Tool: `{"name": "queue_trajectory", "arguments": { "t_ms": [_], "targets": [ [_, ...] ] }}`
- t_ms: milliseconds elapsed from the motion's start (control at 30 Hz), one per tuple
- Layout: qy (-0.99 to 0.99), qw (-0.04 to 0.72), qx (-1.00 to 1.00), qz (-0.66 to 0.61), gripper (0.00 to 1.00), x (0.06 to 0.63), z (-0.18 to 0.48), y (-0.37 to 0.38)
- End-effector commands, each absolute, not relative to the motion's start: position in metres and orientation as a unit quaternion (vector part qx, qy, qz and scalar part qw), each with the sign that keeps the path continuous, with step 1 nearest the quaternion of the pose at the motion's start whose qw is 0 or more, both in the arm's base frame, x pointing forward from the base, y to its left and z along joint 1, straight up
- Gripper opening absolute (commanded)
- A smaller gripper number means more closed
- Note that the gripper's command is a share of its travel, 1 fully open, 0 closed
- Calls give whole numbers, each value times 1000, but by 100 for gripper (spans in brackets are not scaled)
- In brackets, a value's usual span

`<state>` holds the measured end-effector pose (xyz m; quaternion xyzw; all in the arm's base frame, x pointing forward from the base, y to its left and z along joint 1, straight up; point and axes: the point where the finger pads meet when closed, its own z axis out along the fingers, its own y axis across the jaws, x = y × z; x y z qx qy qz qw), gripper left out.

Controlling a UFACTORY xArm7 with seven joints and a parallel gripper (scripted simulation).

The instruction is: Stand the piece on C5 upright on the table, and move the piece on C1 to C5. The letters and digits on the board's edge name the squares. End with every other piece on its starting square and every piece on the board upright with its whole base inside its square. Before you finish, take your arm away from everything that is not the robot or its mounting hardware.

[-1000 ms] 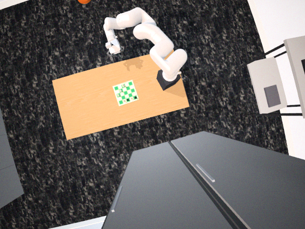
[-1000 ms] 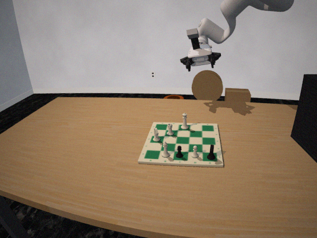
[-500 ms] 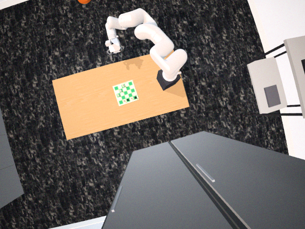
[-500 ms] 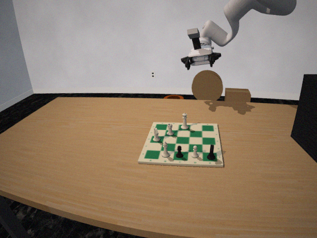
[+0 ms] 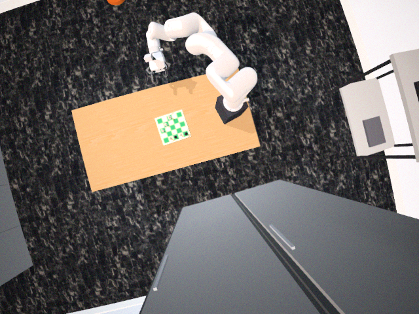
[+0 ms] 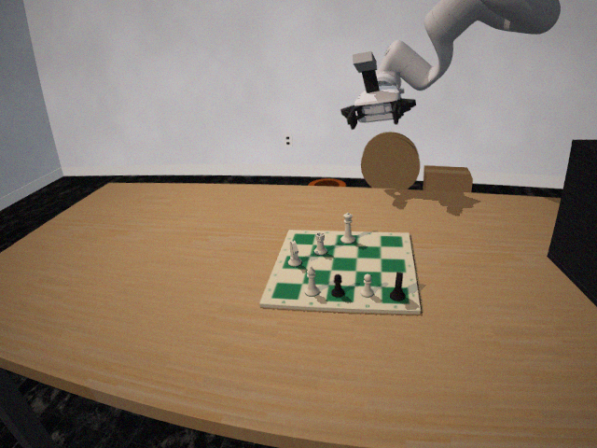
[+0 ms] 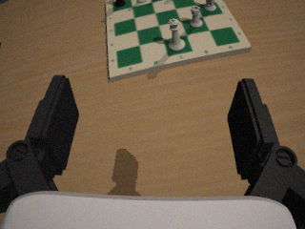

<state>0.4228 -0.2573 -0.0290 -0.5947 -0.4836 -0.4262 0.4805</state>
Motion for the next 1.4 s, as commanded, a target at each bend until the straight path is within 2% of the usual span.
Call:
{"name": "queue_trajectory", "arguments": {
  "t_ms": [0, 1367],
  "targets": [
    [-478, 478, -595, -435, 100, 425, -26, -260],
    [-458, 478, -594, -458, 100, 428, -21, -266]
  ]
}}
